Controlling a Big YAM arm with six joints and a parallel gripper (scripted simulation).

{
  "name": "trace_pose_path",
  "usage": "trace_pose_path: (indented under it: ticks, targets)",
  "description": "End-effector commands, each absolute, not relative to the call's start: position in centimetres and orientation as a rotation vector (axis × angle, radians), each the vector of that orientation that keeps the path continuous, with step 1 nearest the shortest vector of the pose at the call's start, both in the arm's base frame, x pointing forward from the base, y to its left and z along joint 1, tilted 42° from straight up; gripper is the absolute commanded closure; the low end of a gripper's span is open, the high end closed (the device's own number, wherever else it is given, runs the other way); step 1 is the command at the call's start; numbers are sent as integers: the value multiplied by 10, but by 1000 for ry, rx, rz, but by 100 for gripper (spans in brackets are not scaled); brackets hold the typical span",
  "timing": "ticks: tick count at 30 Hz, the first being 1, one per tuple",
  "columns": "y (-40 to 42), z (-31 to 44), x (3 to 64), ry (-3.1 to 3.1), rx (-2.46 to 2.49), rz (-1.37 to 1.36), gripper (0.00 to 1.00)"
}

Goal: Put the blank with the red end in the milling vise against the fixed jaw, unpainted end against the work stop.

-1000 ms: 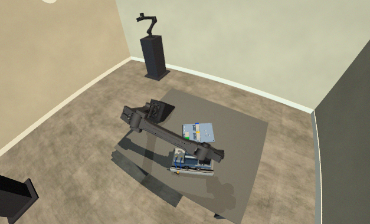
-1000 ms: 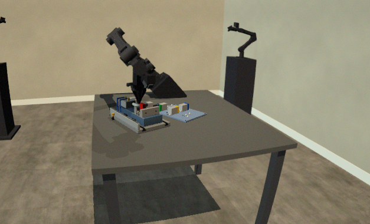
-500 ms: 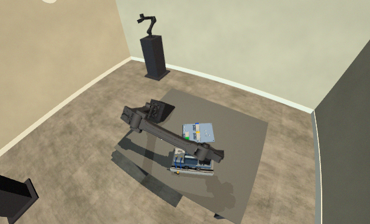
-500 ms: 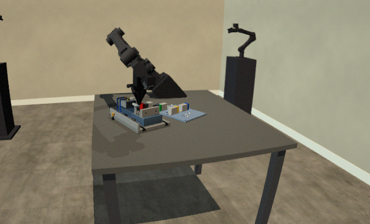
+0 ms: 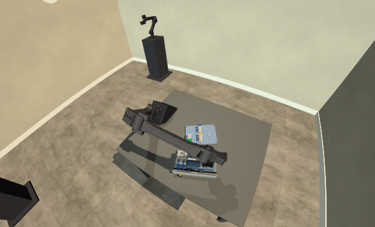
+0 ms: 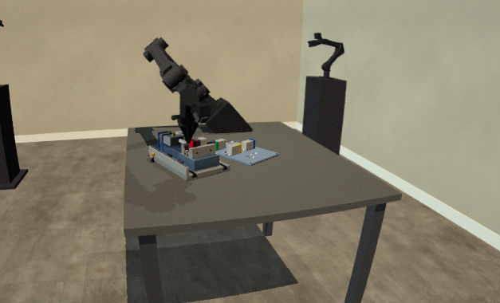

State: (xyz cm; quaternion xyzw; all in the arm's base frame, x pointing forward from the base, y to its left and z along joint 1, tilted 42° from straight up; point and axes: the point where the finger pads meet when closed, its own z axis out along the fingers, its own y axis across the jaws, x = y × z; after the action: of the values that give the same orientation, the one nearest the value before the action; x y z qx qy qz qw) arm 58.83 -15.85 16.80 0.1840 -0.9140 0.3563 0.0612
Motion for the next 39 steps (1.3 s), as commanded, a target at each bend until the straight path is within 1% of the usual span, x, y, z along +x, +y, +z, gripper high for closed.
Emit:
trace_pose_path:
  ticks: [1,39]
  targets:
    - [-169,158,591,-2763,544,1071,100]
    - [-165,157,591,-2760,554,1070,100]
